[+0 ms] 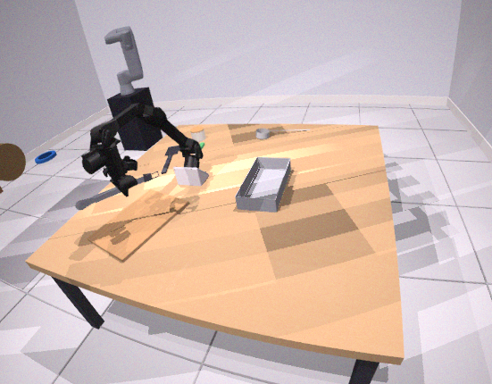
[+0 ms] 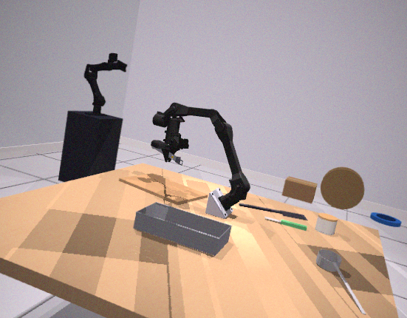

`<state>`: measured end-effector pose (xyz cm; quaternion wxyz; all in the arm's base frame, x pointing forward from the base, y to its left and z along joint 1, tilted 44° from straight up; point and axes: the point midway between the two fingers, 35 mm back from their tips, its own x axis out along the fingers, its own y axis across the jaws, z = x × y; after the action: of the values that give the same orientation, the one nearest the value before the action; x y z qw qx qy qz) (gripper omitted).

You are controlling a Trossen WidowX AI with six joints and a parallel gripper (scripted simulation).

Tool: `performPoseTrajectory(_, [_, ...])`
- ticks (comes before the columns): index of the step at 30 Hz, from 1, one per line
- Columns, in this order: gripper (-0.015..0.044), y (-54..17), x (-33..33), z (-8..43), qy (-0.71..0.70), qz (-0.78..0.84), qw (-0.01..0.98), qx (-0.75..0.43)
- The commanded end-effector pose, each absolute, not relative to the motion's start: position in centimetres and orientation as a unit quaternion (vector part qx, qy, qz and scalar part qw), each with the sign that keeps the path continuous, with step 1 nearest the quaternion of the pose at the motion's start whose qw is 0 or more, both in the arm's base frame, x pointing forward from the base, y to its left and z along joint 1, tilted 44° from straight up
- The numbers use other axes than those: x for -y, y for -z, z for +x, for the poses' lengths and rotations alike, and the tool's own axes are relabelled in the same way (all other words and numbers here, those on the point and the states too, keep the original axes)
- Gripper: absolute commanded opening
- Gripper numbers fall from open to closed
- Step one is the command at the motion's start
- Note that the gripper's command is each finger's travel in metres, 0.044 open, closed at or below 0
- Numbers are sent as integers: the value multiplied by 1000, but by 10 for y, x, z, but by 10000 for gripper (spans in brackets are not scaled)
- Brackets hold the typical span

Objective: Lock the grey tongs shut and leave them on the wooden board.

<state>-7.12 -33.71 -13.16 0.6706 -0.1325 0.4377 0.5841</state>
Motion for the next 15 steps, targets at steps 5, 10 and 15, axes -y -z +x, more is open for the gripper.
performPoseTrajectory(5, [-150,142,328,-72,-582,-132,674,-436])
performPoseTrajectory(10, [-150,149,323,-72,-581,-131,675,-436])
performPoseTrajectory(15, [-150,155,318,-73,-580,-131,676,-436])
